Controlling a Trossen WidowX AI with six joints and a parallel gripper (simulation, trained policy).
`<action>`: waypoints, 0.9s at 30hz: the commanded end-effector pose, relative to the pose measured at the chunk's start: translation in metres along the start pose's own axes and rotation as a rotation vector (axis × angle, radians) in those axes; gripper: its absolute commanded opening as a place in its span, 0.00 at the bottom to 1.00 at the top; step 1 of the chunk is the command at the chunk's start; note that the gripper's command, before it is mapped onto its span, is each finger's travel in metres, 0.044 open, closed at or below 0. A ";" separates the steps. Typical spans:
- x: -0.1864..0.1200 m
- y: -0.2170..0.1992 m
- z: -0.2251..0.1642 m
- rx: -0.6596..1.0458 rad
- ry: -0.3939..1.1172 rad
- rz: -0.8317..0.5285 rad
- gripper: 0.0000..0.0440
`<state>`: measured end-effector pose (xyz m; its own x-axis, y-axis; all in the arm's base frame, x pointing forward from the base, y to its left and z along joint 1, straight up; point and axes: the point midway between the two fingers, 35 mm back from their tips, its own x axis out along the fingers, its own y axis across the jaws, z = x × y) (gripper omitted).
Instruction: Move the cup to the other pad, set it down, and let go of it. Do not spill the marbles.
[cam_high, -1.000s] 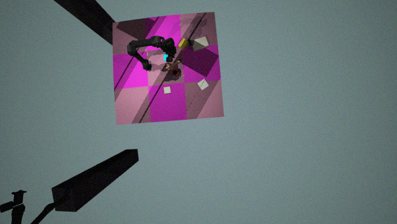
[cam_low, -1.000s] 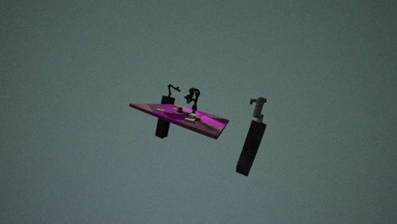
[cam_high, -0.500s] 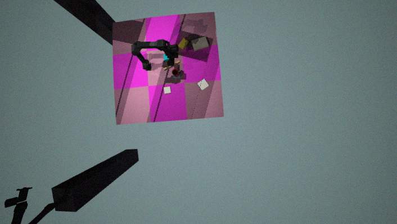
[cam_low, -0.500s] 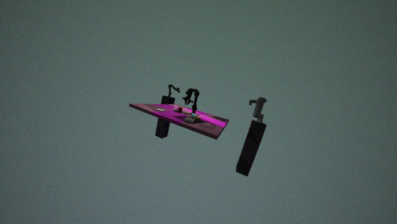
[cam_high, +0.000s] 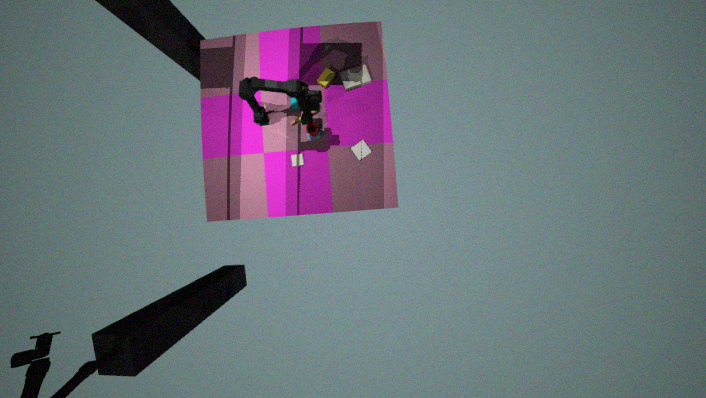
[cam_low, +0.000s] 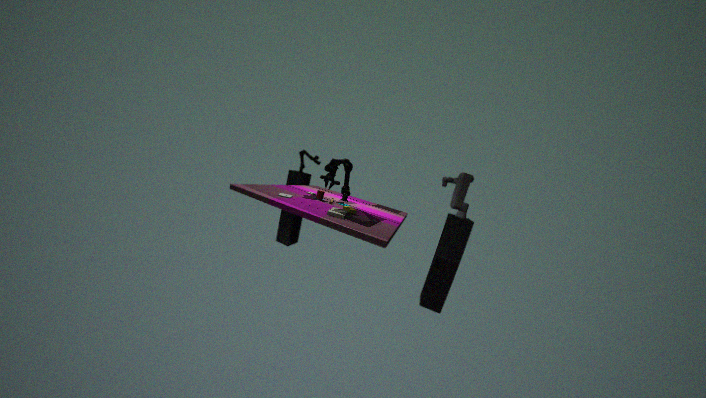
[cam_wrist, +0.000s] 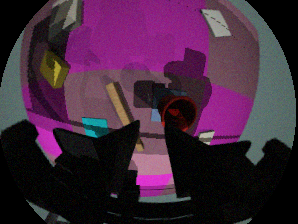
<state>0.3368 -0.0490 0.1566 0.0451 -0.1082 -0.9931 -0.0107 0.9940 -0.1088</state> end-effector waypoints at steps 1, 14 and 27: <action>0.014 -0.004 -0.004 -0.021 0.037 -0.001 0.36; 0.057 -0.016 -0.011 -0.092 0.106 0.015 0.42; 0.102 -0.018 -0.018 -0.244 0.144 0.053 0.24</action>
<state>0.3274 -0.0776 0.0661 -0.0872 -0.0816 -0.9928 -0.2153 0.9746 -0.0612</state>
